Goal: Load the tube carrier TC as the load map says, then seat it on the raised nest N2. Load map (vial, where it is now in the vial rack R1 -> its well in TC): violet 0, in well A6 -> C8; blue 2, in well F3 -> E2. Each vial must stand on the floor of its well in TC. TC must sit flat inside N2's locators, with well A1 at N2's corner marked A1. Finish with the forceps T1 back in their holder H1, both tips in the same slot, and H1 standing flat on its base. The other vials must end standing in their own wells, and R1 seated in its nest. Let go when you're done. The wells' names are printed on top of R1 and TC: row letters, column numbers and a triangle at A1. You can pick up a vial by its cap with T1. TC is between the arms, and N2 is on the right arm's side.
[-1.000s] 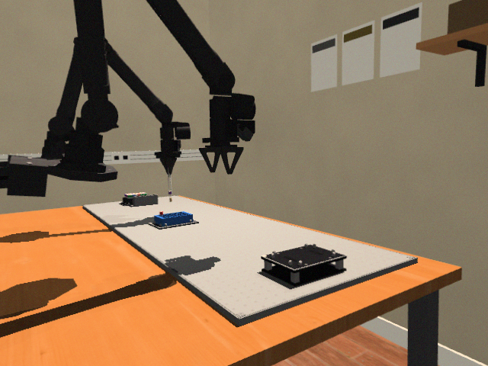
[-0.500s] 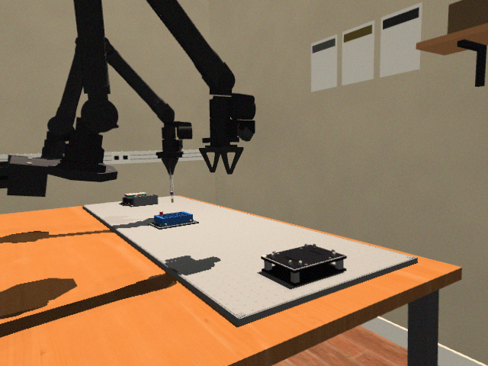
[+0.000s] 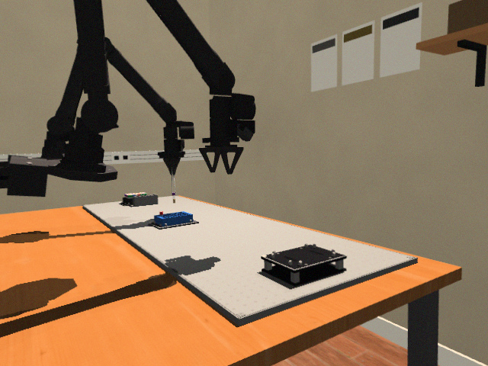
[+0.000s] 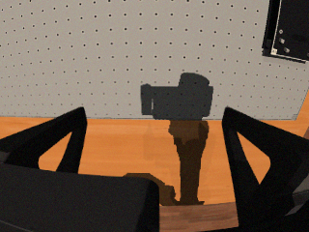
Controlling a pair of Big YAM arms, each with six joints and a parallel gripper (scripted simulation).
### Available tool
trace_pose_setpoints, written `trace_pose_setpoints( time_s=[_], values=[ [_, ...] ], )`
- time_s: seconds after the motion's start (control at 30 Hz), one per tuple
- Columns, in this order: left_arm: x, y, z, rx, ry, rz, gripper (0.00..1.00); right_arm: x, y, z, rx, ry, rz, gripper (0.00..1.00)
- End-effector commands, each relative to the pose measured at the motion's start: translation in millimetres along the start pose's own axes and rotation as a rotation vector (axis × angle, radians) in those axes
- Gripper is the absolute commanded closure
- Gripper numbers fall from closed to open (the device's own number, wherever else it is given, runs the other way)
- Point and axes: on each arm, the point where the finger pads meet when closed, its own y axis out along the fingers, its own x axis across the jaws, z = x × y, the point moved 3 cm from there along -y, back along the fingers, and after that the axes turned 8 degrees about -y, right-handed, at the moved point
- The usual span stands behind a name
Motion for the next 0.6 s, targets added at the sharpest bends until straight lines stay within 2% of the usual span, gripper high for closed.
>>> trace_pose_setpoints(
  time_s=[0.0,0.33,0.43,0.57],
  values=[
    [-19,-6,6,-0.004,-0.004,0.012,0.91,-14,-19,-29,-0.075,0.031,0.025,0.0],
    [-28,-6,19,-0.004,-0.006,0.012,0.91,-14,-19,-29,-0.075,0.031,0.025,0.0],
    [-28,-5,15,-0.004,-0.018,0.008,0.91,-14,-19,-29,-0.075,0.031,0.025,0.0],
    [-33,-7,28,-0.004,-0.004,0.012,0.91,-14,-19,-29,-0.075,0.031,0.025,0.0]
  ],
)
